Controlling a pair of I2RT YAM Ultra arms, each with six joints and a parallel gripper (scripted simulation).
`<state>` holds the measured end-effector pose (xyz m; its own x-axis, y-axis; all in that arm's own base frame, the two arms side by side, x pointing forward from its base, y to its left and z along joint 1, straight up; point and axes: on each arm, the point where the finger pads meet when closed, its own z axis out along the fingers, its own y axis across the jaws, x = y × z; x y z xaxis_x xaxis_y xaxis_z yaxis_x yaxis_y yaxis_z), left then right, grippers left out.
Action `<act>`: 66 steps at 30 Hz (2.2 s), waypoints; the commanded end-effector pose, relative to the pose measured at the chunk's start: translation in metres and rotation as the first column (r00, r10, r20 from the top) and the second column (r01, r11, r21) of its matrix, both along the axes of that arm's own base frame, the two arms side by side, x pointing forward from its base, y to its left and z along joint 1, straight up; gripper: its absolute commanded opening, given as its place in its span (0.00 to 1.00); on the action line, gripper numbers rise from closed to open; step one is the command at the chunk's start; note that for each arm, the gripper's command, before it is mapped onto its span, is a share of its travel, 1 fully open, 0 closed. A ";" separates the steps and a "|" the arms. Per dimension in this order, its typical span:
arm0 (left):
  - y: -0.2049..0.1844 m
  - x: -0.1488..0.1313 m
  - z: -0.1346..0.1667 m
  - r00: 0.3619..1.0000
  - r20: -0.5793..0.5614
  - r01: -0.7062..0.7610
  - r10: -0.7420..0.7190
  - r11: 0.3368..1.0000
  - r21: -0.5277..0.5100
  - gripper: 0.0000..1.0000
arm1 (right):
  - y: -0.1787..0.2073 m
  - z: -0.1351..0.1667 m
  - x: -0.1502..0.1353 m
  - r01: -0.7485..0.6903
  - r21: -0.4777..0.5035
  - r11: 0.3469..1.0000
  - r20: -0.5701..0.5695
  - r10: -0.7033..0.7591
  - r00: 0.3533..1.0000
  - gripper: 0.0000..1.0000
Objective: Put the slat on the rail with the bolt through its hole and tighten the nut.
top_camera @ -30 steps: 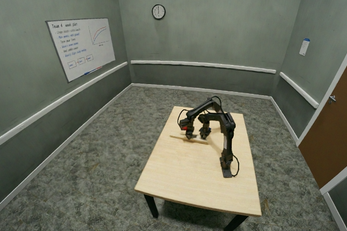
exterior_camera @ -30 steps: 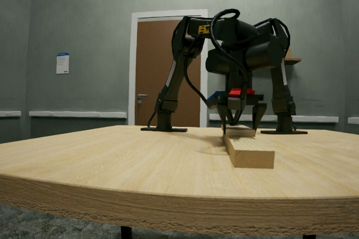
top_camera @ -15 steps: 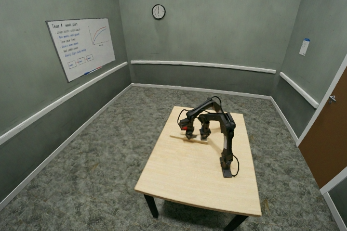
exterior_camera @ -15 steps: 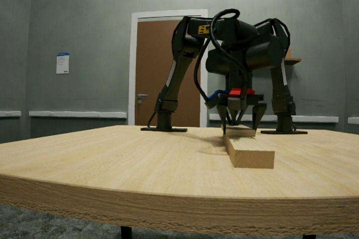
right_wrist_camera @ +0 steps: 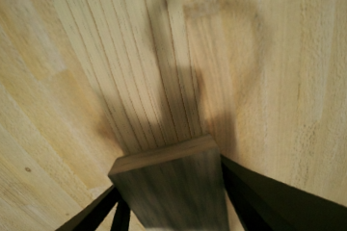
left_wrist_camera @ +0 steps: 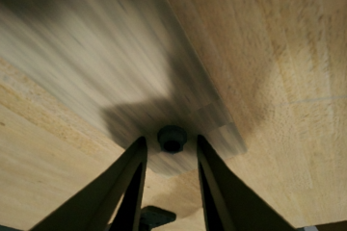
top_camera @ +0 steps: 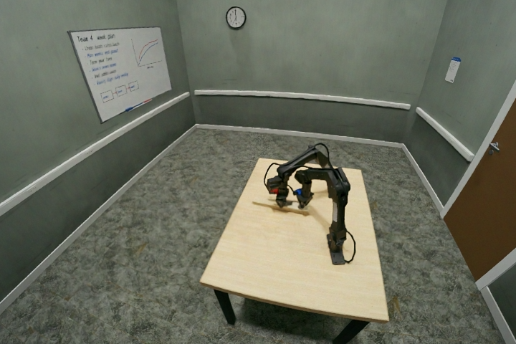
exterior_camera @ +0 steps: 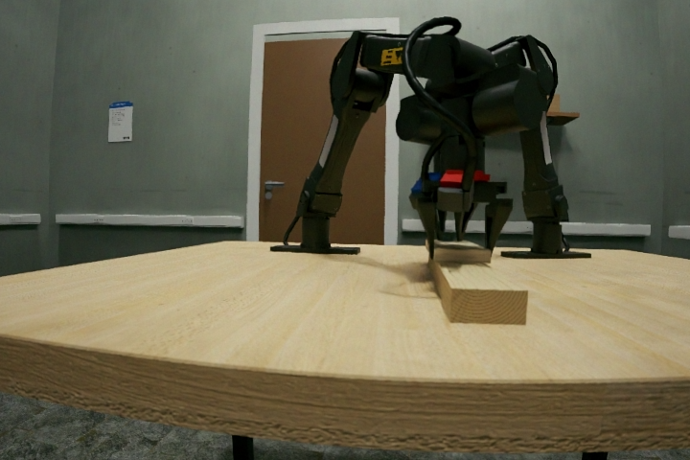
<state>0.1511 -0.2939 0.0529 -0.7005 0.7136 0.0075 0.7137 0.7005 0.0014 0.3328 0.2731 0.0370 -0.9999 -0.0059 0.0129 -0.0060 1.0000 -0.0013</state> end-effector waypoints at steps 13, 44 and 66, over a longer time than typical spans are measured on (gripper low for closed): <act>-0.006 0.004 0.012 0.690 -0.002 -0.724 0.724 0.689 -0.010 0.34 | 0.001 0.005 0.002 0.001 0.009 1.000 0.012 -0.001 1.000 0.72; -0.006 0.004 0.012 0.491 -0.002 -0.871 0.871 0.491 -0.016 0.34 | 0.001 0.005 0.002 0.001 0.009 1.000 0.012 -0.001 1.000 0.72; 0.000 -0.002 0.003 0.502 -0.003 -0.865 0.865 0.502 0.007 0.11 | 0.001 0.005 0.002 0.001 0.009 1.000 0.012 -0.001 1.000 0.72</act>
